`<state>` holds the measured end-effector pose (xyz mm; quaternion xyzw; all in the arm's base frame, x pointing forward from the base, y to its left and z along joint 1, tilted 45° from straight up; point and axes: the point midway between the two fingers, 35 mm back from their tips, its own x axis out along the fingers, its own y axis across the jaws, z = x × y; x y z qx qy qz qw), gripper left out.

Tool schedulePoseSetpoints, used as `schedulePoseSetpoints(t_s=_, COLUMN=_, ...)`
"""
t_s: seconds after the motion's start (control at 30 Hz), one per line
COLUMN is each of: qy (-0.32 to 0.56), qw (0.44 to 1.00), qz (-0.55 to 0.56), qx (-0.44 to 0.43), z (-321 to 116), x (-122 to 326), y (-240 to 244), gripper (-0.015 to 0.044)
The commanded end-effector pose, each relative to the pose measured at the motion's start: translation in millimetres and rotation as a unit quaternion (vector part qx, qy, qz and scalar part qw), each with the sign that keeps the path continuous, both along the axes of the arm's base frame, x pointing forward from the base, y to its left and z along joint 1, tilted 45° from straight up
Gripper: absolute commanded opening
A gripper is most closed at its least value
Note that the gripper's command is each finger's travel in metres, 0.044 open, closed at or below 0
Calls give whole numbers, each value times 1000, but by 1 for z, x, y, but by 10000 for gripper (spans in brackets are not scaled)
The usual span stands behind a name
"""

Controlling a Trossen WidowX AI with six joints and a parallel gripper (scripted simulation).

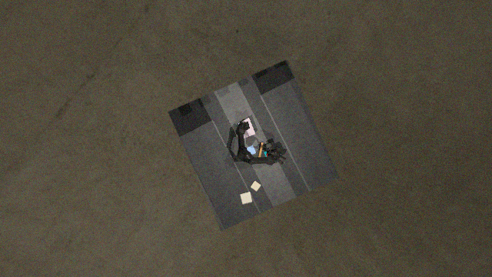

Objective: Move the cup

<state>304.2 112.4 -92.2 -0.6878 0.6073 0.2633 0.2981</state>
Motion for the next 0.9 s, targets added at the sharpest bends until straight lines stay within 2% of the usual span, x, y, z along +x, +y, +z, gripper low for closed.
schedulePoseSetpoints(t_s=0.0, qy=3, qw=1000, qz=2, qx=-5, z=-7, x=0, y=-7, gripper=0)
schedulePoseSetpoints(t_s=0.57, qy=2, qw=1000, qz=-1, qx=-2, z=-6, x=0, y=-6, gripper=0)
schedulePoseSetpoints(t_s=0.73, qy=2, qw=1000, qz=-1, qx=-2, z=-6, x=0, y=-6, gripper=128)
schedulePoseSetpoints(t_s=0.87, qy=2, qw=1000, qz=-1, qx=-2, z=-6, x=0, y=-6, gripper=128)
